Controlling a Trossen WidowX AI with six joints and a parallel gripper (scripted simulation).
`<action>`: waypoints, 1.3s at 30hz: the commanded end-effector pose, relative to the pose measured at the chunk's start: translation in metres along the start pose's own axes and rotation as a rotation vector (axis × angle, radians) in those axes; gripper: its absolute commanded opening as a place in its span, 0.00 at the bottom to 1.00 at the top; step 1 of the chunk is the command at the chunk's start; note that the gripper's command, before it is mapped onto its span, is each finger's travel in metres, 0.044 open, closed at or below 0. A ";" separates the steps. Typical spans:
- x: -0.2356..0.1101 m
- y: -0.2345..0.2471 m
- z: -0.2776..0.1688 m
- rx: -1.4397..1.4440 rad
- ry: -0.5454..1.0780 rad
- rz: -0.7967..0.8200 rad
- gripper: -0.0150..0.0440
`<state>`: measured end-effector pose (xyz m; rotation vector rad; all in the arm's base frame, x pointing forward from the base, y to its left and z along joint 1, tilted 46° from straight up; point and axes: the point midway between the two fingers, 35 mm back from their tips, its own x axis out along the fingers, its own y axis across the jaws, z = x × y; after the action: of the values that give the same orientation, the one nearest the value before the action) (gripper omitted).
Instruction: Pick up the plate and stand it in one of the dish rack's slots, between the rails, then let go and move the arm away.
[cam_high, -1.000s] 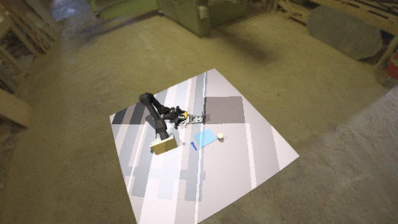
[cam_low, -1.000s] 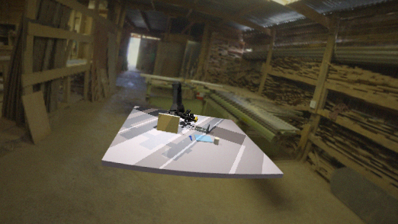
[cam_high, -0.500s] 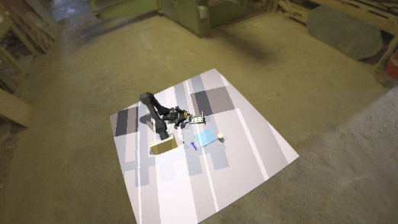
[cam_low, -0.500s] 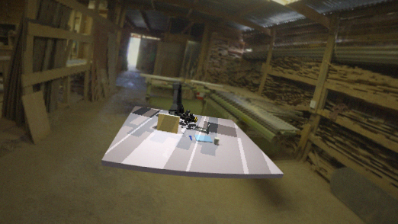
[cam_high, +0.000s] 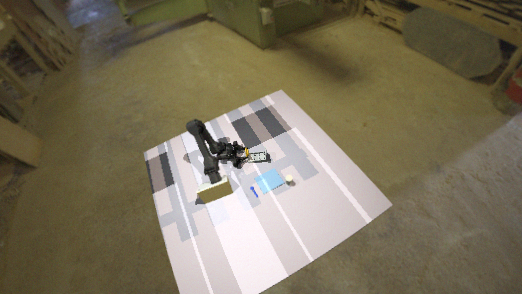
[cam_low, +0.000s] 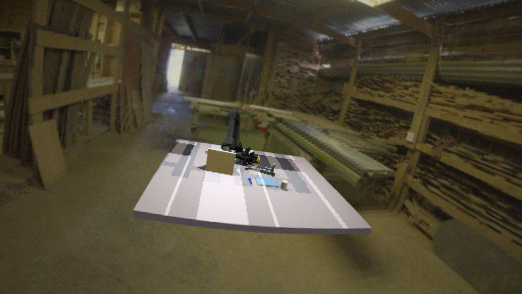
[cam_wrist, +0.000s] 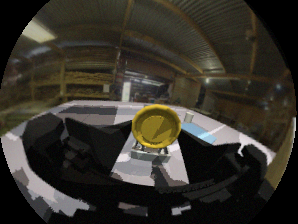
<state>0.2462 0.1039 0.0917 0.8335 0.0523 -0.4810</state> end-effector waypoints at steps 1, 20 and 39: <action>0.005 -0.001 -0.001 -0.003 0.000 -0.002 0.25; 0.026 -0.002 -0.005 0.004 -0.001 0.000 0.25; 0.027 -0.004 -0.018 -0.005 0.007 -0.002 0.30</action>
<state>0.2708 0.1044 0.0709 0.8331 0.0591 -0.4791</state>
